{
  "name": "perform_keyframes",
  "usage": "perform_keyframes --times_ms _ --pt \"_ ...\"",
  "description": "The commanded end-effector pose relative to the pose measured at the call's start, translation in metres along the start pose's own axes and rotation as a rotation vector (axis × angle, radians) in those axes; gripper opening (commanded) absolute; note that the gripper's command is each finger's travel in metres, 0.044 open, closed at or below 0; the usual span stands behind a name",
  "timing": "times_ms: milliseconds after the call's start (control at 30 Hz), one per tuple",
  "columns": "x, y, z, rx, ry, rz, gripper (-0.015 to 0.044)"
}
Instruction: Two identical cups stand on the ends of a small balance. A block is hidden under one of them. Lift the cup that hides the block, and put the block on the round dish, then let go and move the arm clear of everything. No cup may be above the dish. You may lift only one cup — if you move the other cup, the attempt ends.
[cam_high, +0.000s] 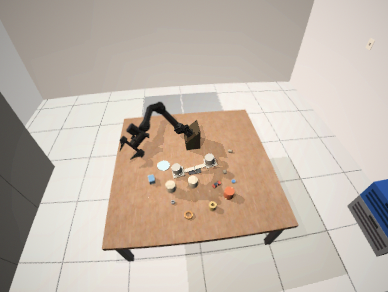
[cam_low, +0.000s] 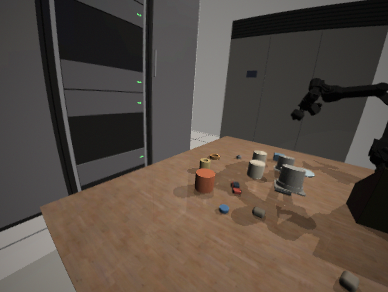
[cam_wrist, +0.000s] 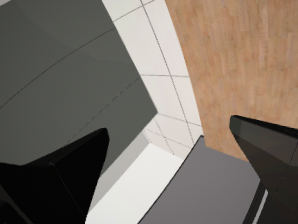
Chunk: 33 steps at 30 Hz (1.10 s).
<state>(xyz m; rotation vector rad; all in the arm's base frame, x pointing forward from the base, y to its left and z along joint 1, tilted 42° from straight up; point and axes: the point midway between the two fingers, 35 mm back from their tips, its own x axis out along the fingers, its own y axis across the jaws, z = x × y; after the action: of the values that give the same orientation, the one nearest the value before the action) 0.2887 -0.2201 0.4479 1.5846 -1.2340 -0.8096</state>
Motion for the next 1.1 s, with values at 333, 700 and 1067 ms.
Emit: perform_keyframes --times_ms 333,700,1067 --pt "-0.053 -0.080 -0.032 -0.393 0.187 -0.179 0.0440" --pt "-0.104 -0.135 -0.043 -0.704 0.352 -0.264 0.0440" --pt "-0.157 -0.179 -0.040 -1.007 0.523 -0.297 0.0440"
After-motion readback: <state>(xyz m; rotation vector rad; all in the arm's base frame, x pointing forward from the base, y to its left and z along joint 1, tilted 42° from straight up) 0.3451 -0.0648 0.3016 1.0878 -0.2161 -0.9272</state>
